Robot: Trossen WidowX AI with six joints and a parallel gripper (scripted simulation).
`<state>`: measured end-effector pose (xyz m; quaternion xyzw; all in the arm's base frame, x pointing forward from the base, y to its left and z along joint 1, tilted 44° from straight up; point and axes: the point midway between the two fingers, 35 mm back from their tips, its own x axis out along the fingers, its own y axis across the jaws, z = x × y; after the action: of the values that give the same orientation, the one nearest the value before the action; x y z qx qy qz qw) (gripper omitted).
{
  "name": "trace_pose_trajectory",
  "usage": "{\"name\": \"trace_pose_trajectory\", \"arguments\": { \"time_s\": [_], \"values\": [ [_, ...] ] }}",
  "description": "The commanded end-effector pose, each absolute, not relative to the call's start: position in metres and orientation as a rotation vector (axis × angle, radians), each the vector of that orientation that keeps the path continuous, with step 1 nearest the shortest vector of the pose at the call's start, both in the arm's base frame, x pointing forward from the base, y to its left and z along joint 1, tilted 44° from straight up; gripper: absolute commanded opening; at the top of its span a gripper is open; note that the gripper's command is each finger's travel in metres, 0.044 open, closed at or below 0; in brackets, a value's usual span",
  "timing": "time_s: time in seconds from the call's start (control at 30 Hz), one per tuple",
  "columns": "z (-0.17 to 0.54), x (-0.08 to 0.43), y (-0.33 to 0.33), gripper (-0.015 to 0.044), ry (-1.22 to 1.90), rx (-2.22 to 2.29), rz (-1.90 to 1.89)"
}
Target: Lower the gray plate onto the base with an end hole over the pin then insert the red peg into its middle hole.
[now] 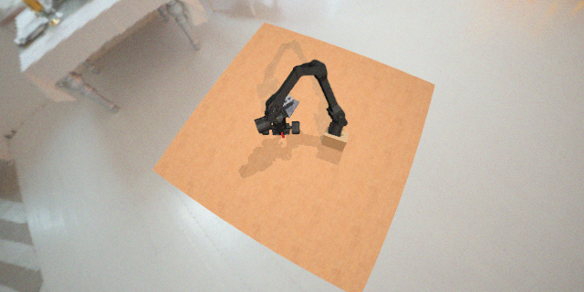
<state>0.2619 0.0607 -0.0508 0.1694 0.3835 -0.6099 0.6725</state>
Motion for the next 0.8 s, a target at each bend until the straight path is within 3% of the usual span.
{"name": "trace_pose_trajectory", "arguments": {
  "time_s": [0.0, 0.77],
  "values": [
    [-0.041, 0.265, 0.072, 0.0, 0.86, 0.396, -1.371],
    [-0.015, 0.278, 0.067, 0.0, 0.872, 0.419, -1.375]
  ]
}}
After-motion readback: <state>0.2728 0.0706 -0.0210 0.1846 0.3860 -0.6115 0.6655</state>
